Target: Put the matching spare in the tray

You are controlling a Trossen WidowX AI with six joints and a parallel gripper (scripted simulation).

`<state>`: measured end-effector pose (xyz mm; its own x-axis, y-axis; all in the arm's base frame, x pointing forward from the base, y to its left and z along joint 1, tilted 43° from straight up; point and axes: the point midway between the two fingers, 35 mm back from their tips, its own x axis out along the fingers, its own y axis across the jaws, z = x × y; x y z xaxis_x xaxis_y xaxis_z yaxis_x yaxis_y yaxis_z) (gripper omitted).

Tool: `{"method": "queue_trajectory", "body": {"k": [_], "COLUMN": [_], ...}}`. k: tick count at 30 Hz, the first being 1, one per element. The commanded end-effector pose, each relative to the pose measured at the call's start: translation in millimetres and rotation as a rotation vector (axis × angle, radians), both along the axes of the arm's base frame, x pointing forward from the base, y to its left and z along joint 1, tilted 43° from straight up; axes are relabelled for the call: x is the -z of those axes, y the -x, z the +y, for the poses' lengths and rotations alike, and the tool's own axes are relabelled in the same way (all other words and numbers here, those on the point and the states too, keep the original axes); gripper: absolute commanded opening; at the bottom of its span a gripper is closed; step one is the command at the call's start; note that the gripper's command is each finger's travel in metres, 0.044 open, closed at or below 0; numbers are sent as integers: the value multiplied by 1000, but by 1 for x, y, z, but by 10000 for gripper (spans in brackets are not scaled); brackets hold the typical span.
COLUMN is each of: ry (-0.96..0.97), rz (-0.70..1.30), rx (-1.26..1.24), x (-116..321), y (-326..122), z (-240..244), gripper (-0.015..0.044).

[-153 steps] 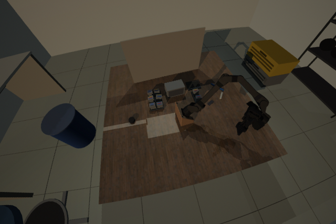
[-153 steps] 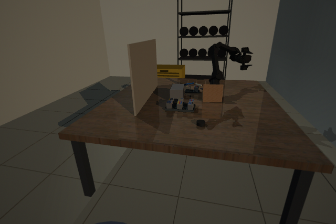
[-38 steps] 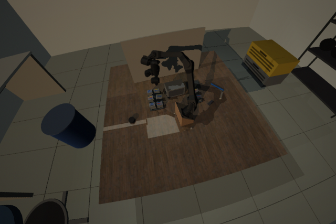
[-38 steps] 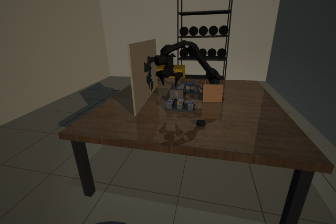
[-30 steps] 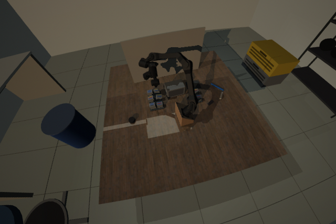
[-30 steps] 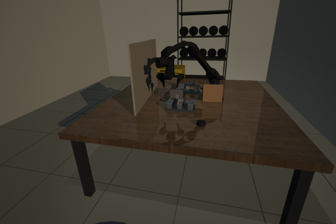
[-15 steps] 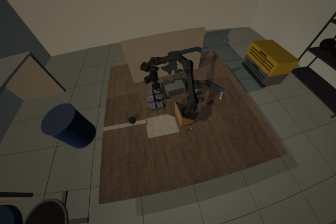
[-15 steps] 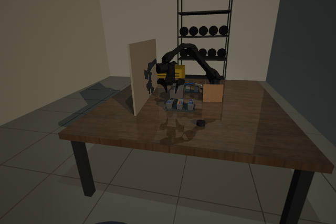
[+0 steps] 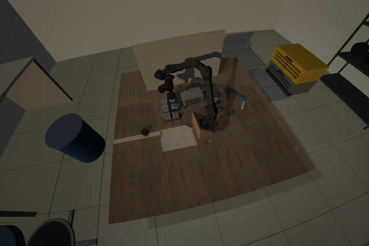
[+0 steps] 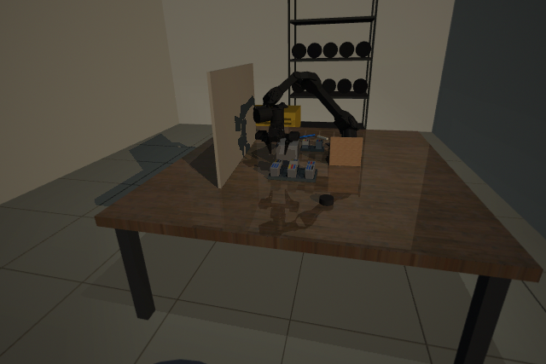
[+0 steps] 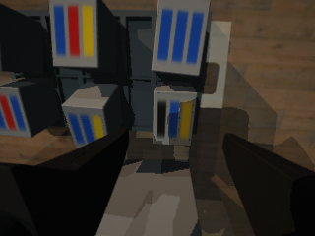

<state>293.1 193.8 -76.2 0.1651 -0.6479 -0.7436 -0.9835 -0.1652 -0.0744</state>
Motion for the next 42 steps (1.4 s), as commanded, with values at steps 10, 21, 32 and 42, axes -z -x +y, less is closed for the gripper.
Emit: {"method": "queue_trajectory", "body": {"k": [10, 21, 32, 42], "ry": [7, 8, 9, 11], "rz": [1, 0, -1, -1], "rx": [-5, -5, -5, -4], "x": [17, 31, 43, 49], "y": [-5, -8, -10, -11], "z": [-16, -28, -41, -47], "gripper": [300, 300, 300, 300]}}
